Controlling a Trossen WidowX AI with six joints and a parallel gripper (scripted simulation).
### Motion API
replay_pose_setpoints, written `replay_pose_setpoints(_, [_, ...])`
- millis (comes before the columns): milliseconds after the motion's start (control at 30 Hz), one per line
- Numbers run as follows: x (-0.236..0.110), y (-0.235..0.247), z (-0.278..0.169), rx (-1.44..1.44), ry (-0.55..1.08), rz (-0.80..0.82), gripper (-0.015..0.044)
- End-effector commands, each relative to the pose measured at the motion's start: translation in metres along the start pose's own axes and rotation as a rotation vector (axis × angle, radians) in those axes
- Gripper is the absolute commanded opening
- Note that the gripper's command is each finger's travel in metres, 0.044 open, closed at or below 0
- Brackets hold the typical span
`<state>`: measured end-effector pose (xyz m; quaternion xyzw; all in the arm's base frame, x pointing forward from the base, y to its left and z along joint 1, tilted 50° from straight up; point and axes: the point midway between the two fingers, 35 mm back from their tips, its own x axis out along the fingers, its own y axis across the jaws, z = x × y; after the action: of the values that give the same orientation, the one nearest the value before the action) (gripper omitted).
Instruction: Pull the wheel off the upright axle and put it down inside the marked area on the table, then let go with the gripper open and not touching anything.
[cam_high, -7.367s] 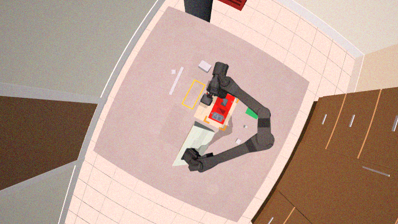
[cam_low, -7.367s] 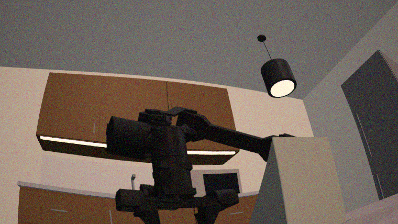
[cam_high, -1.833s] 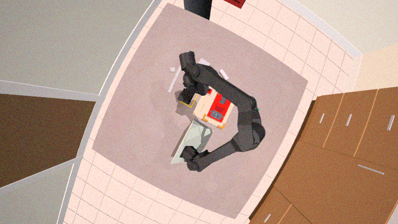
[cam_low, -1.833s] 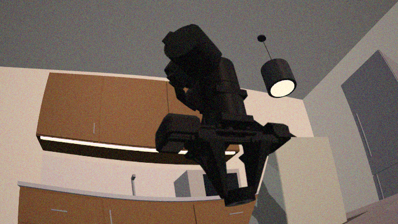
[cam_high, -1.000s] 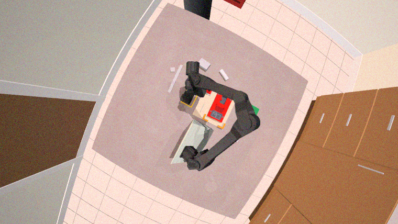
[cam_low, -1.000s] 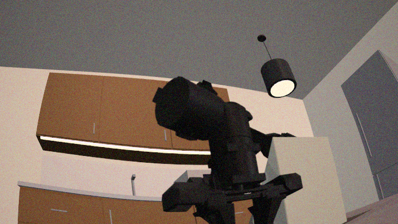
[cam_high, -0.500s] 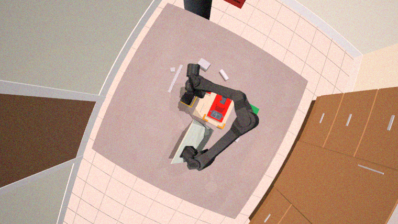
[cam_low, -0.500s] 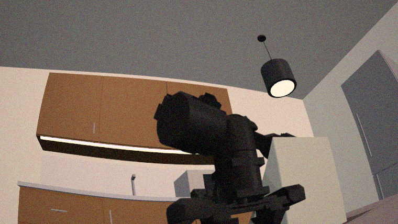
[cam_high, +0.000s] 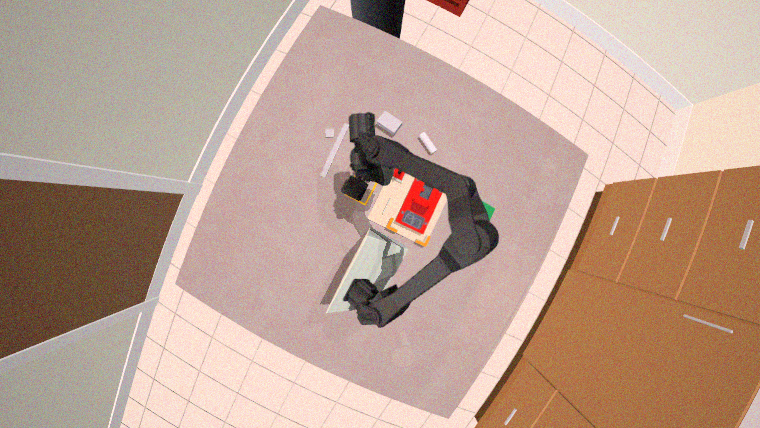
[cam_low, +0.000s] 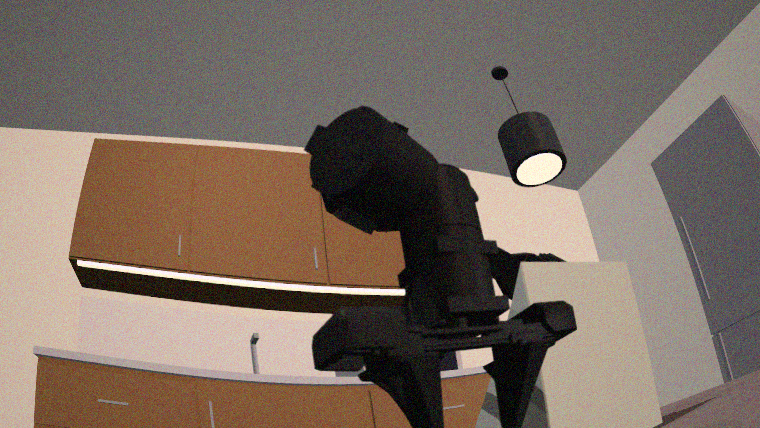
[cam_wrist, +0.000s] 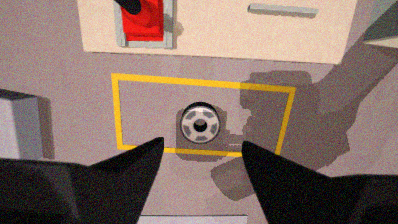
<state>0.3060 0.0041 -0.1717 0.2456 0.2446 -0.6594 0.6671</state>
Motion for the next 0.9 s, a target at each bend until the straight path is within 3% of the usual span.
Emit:
replay_pose_setpoints(0, [-0.017, 0.002, 0.002, 0.015, 0.003, -0.002, 0.03])
replay_pose_setpoints(67, [-0.011, 0.002, 0.0, 0.005, 0.003, 0.011, 0.0326])
replay_pose_setpoints(233, [-0.047, -0.049, 0.02, 0.008, 0.009, 0.002, 0.044])
replay_pose_setpoints(367, [-0.063, -0.08, 0.034, 0.012, 0.005, -0.005, 0.044])
replay_pose_setpoints(867, [-0.063, -0.08, 0.034, 0.012, 0.005, -0.005, 0.044])
